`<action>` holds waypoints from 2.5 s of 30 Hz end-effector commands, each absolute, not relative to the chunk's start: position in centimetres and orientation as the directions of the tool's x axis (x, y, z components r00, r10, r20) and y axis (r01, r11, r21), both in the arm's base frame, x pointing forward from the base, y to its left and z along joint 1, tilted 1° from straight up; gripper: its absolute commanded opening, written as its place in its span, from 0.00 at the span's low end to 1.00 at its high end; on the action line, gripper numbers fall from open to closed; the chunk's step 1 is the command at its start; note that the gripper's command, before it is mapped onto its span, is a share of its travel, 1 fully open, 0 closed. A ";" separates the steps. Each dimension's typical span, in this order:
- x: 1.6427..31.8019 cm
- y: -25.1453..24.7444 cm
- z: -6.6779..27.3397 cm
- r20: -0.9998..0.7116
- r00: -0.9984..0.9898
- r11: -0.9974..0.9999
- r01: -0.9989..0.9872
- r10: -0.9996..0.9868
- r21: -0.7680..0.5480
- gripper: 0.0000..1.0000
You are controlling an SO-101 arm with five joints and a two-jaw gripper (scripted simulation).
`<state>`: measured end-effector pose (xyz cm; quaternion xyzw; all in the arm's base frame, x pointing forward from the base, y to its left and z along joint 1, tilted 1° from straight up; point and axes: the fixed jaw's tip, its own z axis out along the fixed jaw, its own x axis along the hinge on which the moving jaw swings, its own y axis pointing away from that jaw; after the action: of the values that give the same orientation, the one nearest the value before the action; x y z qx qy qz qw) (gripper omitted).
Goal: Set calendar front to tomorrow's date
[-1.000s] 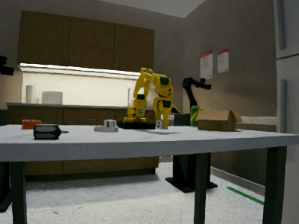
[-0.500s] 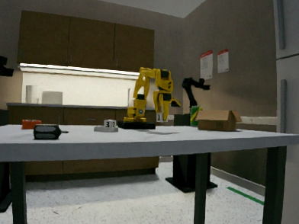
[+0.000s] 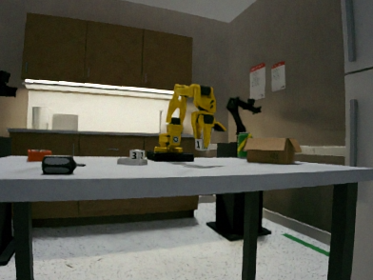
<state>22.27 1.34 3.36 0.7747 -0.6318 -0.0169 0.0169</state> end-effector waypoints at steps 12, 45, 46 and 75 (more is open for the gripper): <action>22.6 1.3 5.1 -0.003 0.203 -0.203 -0.979 -0.979 0.018 0.00; 23.0 0.1 6.3 0.005 0.151 -0.151 -0.988 -0.989 -0.032 0.00; 23.0 -0.3 6.3 0.004 0.134 -0.134 -0.990 -0.991 -0.032 0.00; 15.7 -16.5 6.1 0.003 -0.600 0.600 -0.800 -0.800 -0.019 0.00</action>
<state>16.80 -15.31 5.98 0.4727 -0.8812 0.0076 -0.0019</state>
